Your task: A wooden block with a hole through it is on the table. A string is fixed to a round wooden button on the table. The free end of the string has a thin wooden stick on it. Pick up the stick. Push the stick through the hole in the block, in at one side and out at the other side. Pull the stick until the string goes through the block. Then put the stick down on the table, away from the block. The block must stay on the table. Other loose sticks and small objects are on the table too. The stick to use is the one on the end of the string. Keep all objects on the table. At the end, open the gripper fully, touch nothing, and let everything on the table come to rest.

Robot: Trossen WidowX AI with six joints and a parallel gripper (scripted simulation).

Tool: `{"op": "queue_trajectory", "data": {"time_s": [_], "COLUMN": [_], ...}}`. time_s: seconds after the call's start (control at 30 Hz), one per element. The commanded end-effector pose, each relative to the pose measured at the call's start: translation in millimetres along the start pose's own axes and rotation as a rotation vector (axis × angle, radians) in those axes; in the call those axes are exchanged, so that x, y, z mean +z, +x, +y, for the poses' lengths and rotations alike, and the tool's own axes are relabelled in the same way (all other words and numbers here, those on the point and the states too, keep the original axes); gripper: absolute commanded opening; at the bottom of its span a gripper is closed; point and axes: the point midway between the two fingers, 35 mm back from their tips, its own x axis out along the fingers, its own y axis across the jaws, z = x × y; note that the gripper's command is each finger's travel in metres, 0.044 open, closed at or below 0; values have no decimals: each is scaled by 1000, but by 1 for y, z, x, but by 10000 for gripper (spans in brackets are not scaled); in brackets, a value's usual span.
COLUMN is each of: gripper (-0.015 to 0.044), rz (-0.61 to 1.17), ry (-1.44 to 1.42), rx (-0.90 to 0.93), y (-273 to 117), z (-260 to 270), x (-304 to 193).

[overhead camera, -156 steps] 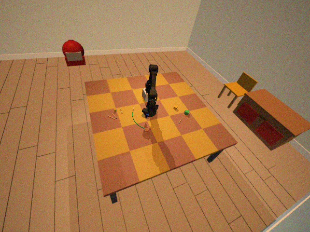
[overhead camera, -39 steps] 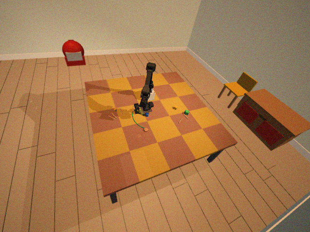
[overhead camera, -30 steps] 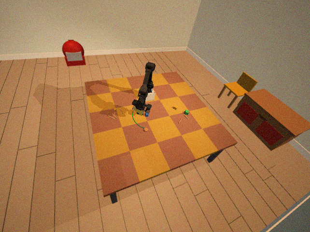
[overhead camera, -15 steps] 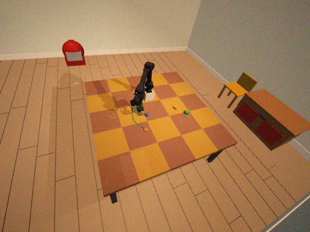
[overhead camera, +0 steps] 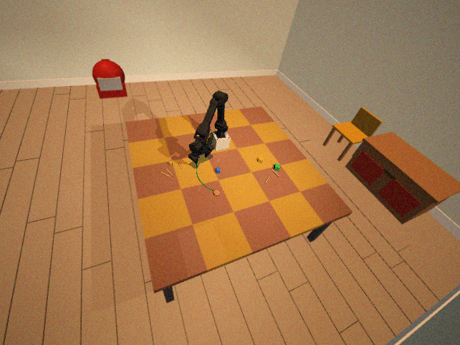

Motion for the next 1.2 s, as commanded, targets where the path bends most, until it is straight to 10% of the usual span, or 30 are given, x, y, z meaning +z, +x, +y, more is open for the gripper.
{"op": "queue_trajectory", "data": {"time_s": [0.0, 0.53, 0.93, 1.17], "gripper": [440, 440, 125, 124], "rz": [1, 1, 1, 1], "ry": [885, 885, 885, 885], "rx": [1, 1, 1, 1], "y": [0, 0, 0, 0], "z": [3, 3, 3, 3], "x": [28, 28, 28, 28]}}
